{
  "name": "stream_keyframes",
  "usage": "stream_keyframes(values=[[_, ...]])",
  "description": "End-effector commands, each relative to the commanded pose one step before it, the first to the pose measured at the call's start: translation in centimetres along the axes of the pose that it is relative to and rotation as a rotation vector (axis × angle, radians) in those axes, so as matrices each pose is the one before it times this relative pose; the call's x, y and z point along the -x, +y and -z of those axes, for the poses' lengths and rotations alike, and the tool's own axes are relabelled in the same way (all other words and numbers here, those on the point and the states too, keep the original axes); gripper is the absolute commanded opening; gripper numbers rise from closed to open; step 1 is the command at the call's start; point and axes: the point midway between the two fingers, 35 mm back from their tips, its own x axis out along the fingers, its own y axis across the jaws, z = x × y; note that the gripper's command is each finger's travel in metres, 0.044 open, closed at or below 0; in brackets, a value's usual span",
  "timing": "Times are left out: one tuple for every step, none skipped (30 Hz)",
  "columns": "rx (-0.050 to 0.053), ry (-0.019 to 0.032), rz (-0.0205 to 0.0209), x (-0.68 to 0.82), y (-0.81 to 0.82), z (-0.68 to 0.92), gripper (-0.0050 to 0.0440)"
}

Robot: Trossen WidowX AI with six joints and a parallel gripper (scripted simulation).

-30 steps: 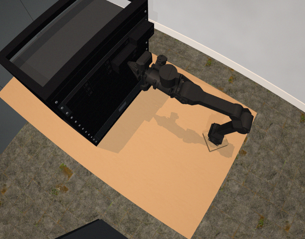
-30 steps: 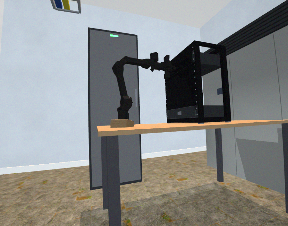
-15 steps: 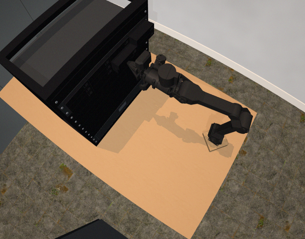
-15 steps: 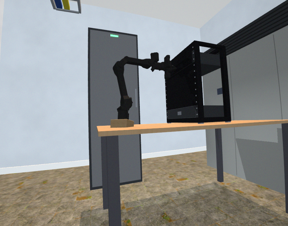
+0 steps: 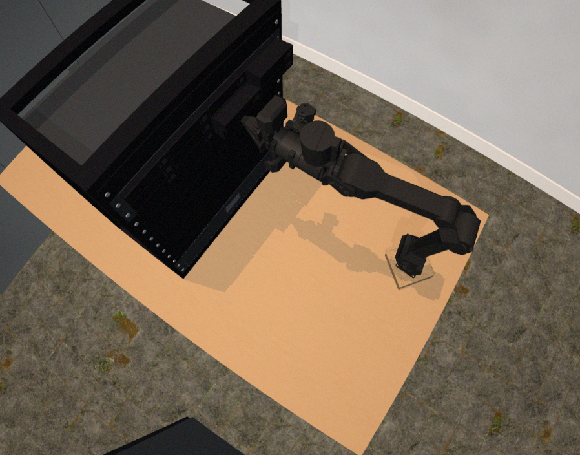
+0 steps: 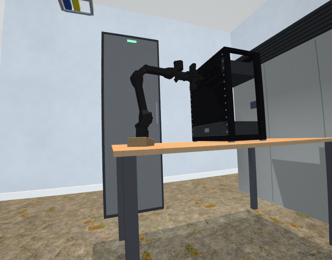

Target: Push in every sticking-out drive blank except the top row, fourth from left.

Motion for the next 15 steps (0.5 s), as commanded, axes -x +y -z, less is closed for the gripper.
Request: stream_keyframes(values=[[-0.0122, 0.01112, -0.03996, 0.396, 1.632, 0.112, 0.0], [0.0, 0.0, 0.0, 0.0, 0.0, 0.0, 0.0], [0.0, 0.0, 0.0, 0.0, 0.0, 0.0, 0.0], [0.0, 0.0, 0.0, -0.012, 0.004, 0.001, 0.0], [0.0, 0.0, 0.0, -0.066, 0.02, 0.008, 0.0], [0.0, 0.0, 0.0, -0.135, 0.041, 0.015, 0.0], [0.0, 0.0, 0.0, -0.189, 0.056, 0.021, 0.0], [0.0, 0.0, 0.0, -0.207, 0.062, 0.023, 0.0], [0.0, 0.0, 0.0, -0.185, 0.055, 0.021, 0.0], [0.0, 0.0, 0.0, -0.132, 0.039, 0.015, 0.0], [0.0, 0.0, 0.0, -0.064, 0.019, 0.007, 0.0], [0.0, 0.0, 0.0, -0.011, 0.003, 0.001, 0.0], [0.0, 0.0, 0.0, 0.0, 0.0, 0.0, 0.0], [0.0, 0.0, 0.0, 0.0, 0.0, 0.0, 0.0], [0.0, 0.0, 0.0, 0.0, 0.0, 0.0, 0.0]])
